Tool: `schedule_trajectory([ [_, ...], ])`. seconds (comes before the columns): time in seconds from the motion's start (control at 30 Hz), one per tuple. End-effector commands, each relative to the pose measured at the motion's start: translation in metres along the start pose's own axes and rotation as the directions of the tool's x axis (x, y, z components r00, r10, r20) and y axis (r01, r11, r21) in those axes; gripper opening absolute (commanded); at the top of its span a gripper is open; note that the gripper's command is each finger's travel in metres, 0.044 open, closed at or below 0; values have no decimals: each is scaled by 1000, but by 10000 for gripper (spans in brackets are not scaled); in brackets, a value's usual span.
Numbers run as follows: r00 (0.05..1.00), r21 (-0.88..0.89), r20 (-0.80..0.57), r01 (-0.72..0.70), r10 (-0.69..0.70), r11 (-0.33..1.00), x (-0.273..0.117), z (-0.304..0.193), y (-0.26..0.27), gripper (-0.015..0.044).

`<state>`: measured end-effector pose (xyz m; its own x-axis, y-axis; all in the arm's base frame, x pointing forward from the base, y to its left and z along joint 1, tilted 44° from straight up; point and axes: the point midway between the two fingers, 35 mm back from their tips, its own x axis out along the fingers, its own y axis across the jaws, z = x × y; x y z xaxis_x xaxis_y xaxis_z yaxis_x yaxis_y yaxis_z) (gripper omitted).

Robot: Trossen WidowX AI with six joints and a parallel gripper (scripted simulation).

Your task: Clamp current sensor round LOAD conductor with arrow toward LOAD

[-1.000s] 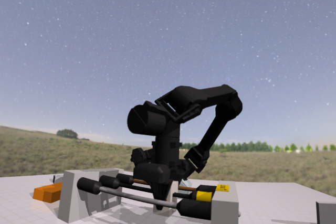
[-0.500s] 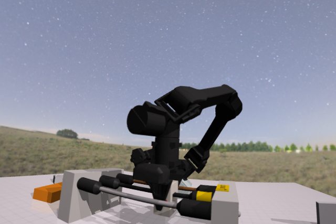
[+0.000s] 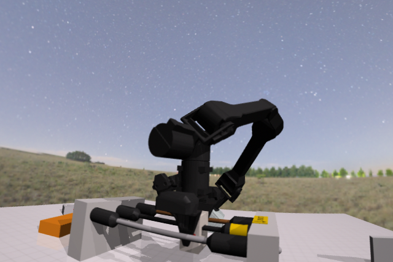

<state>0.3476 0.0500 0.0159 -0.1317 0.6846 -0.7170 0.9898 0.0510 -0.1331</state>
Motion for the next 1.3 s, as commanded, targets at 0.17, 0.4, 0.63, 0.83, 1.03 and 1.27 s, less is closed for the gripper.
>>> schedule_trajectory([
  [0.17, 1000, 0, 0, 0, 0, 1000, 0, 0, 0, 254],
  [0.4, 1000, 0, 0, 0, 0, 1000, 0, 0, 0, 207],
  [0.63, 1000, 0, 0, 0, 0, 1000, 0, 0, 0, 160],
  [0.83, 1000, 0, 0, 0, 0, 1000, 0, 0, 0, 120],
  [1.03, 1000, -4, 0, -14, 14, 1000, -2, 0, 0, 2],
  [1.27, 1000, -9, 3, -12, 12, 1000, -1, 0, 1, 0],
])
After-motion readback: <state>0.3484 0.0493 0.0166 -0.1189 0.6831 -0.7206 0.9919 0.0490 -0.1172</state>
